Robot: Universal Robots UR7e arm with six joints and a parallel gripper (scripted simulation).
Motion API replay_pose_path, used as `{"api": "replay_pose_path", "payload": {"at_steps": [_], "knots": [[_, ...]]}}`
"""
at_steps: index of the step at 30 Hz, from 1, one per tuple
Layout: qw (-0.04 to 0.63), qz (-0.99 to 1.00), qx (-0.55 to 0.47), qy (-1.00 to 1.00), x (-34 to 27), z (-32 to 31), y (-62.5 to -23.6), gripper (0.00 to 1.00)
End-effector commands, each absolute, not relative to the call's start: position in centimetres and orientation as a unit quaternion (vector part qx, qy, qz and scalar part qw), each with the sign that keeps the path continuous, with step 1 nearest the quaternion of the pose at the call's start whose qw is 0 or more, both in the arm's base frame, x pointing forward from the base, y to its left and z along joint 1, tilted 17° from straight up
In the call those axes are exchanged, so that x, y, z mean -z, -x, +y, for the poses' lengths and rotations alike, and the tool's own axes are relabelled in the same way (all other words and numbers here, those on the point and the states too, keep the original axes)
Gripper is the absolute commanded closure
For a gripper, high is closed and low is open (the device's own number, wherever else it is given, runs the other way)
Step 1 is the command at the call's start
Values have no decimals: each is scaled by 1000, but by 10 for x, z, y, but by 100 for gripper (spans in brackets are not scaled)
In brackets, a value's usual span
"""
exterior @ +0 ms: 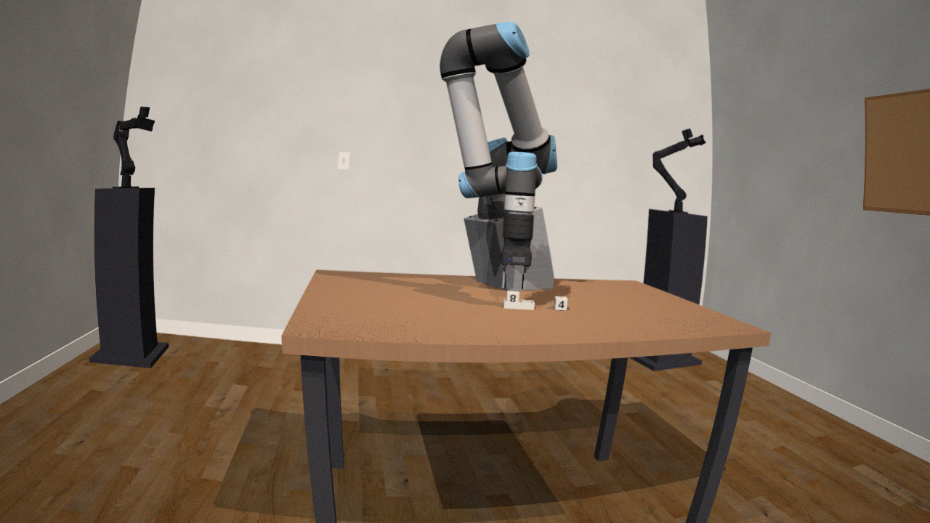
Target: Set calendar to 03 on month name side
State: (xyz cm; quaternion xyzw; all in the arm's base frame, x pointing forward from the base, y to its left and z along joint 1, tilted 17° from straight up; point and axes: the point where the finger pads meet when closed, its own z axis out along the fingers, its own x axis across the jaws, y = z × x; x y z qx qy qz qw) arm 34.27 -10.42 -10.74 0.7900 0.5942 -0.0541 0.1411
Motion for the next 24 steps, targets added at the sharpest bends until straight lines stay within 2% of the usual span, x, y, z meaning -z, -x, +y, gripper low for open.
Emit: {"api": "replay_pose_path", "payload": {"at_steps": [1, 24], "knots": [[143, 594, 53, -790, 107, -105, -344, 10], [143, 593, 53, -790, 119, -110, -346, 10]]}}
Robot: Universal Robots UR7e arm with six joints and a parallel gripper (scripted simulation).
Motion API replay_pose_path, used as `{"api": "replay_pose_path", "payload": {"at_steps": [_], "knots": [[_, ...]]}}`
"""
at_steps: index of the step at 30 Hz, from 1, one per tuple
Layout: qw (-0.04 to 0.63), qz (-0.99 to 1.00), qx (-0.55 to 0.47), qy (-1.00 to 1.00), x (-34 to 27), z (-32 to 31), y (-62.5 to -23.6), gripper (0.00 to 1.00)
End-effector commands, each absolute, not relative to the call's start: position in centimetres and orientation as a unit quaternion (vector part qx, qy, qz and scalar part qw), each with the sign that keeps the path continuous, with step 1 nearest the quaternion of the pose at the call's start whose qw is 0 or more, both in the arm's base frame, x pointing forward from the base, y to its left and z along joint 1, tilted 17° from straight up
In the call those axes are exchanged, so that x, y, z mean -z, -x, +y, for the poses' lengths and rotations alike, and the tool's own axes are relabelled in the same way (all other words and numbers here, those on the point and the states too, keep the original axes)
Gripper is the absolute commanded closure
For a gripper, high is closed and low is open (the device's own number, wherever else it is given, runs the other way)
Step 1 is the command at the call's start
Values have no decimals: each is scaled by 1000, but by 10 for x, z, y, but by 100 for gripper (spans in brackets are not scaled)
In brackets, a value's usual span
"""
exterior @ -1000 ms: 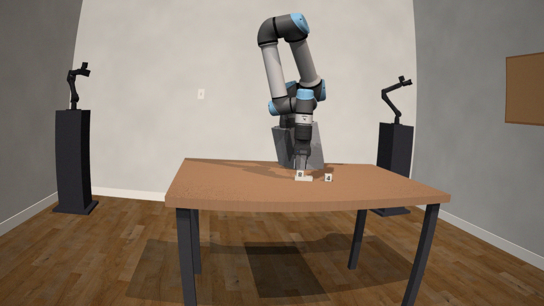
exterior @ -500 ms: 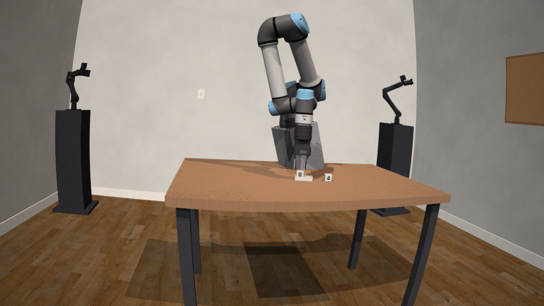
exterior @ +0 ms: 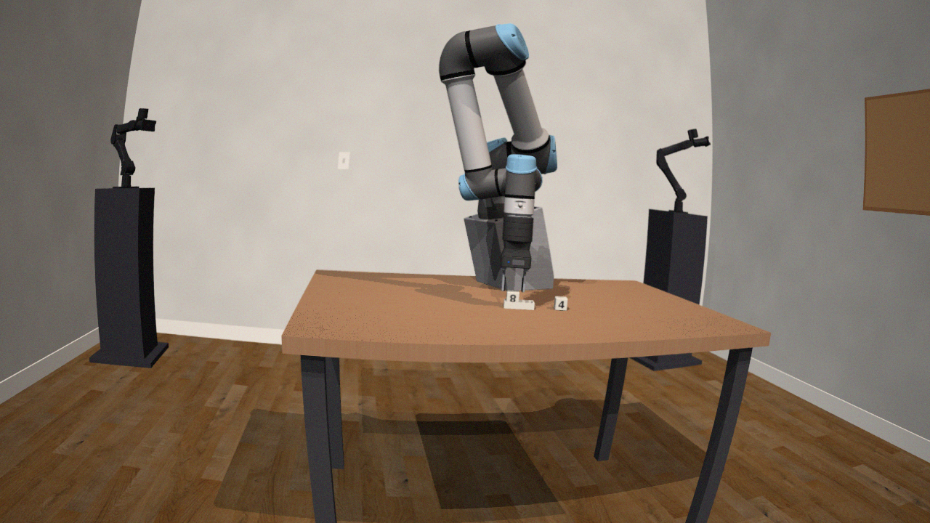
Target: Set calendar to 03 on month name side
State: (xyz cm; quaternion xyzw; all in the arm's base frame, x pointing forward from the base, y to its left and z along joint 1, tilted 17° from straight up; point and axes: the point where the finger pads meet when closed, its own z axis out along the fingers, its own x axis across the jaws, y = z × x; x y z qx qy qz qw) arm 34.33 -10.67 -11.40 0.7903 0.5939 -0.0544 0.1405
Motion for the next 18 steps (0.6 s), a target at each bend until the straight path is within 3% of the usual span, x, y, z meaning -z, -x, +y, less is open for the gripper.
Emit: {"api": "replay_pose_path", "payload": {"at_steps": [1, 18], "knots": [[143, 593, 53, -790, 121, -110, -346, 10], [142, 594, 53, -790, 136, -114, -346, 10]]}}
